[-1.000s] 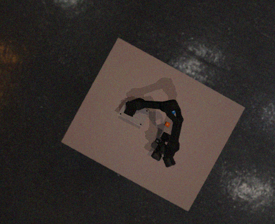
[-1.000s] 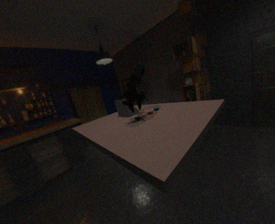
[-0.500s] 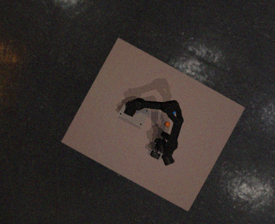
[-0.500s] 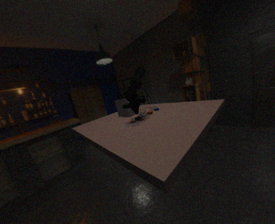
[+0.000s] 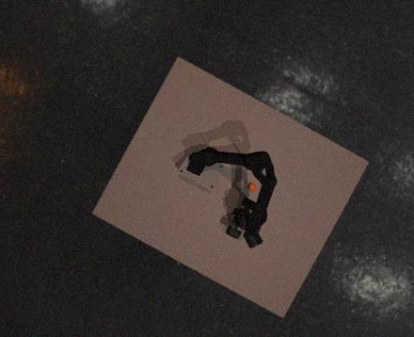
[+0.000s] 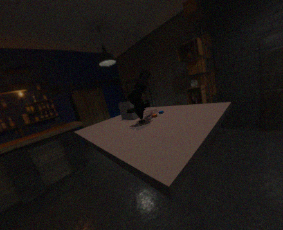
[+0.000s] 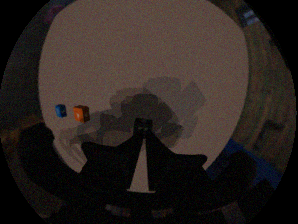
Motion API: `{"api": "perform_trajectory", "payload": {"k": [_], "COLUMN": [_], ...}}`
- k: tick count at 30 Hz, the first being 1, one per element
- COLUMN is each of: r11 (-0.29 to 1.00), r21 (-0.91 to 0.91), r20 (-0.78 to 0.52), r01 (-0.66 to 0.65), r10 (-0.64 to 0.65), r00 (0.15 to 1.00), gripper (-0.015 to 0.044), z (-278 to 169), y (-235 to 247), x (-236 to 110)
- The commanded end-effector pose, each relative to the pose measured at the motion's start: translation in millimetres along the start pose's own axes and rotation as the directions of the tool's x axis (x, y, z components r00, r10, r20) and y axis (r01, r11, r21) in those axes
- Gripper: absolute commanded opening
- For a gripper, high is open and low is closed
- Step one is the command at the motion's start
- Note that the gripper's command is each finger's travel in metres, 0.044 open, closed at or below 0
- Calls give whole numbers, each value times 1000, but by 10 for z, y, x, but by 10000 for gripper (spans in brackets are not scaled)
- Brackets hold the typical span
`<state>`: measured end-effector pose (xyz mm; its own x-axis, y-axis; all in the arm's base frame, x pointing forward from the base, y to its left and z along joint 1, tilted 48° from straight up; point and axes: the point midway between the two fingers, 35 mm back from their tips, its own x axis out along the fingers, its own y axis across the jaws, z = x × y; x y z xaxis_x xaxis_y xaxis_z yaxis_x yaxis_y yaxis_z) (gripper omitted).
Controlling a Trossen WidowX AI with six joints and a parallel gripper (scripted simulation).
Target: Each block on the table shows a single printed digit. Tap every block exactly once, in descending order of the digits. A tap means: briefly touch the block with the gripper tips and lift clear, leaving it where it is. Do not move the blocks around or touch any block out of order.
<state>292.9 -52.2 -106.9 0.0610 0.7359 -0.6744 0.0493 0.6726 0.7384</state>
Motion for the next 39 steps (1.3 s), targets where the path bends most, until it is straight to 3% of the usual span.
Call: {"api": "perform_trajectory", "payload": {"k": [1,13,16,22,27,33,35,39], "r11": [1000,1000,1000,1000,1000,1000,1000,1000], "r21": [7,7,6,7,7,7,9,15], "r20": [1,1,1,1,1,0,1,4], "r01": [-5,-6,-4,-4,-1,-1,4,23], "r10": [5,6,4,4,1,1,-4,-23], "r00": [1000,1000,1000,1000,1000,1000,1000,1000], "gripper": [20,20,20,20,20,20,20,20], "z": [-4,-7,-5,-3,-3,-7,37,220], "y": [6,9,3,2,-7,-4,107,801], "x": [76,178,-90,-157,-903,-938,-953,-1000]}}
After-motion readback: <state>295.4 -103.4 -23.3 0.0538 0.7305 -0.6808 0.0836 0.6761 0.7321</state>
